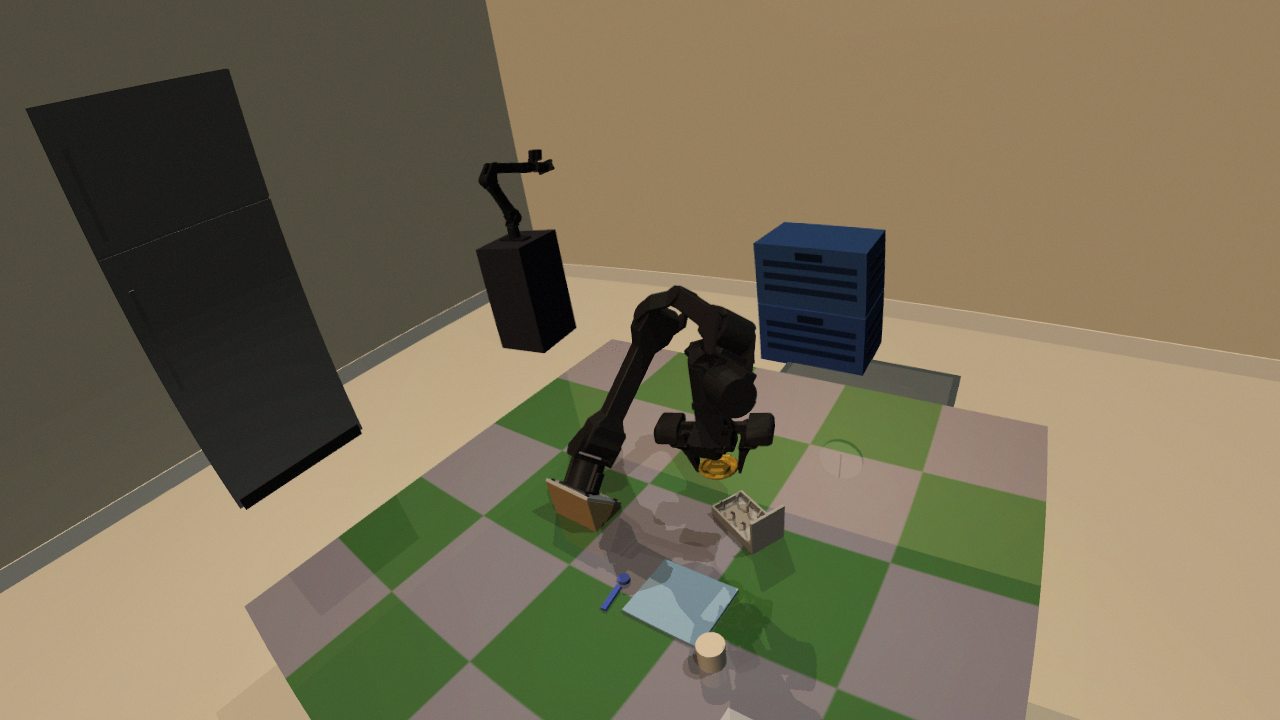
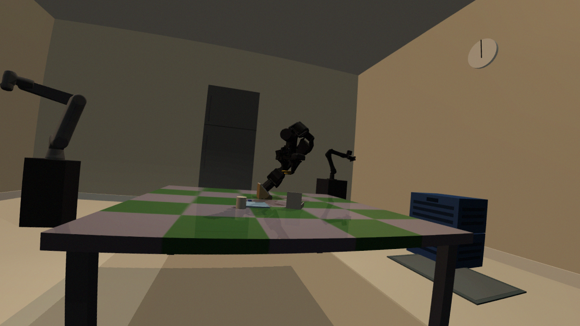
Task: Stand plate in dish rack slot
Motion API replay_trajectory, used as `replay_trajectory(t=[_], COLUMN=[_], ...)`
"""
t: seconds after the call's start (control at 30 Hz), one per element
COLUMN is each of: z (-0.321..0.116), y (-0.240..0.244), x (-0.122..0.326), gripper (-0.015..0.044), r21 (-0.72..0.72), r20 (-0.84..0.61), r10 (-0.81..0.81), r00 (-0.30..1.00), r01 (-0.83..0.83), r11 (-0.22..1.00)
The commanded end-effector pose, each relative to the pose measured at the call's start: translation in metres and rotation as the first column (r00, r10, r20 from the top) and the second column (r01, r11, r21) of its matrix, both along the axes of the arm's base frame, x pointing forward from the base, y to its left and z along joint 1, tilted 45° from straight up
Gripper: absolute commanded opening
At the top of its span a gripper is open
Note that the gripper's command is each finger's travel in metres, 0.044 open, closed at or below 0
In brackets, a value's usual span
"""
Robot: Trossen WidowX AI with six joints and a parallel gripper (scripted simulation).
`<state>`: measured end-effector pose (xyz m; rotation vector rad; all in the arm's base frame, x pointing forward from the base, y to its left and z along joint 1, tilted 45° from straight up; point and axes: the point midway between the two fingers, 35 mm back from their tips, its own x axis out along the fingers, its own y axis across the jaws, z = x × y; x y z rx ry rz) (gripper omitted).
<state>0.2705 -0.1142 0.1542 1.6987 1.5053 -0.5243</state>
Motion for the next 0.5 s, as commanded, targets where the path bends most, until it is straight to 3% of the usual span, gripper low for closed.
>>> replay_trajectory(t=[0.0,0.47], z=[0.01,0.035], y=[0.017,0.066], x=[-0.007,-0.036], gripper=[0.0,0.0], r21=[0.032,0.048], r20=[-0.092,-0.385], r10=[-0.109,-0.419], r00=[0.99,0.822], r01=[0.113,0.471], r11=[0.993,0.881])
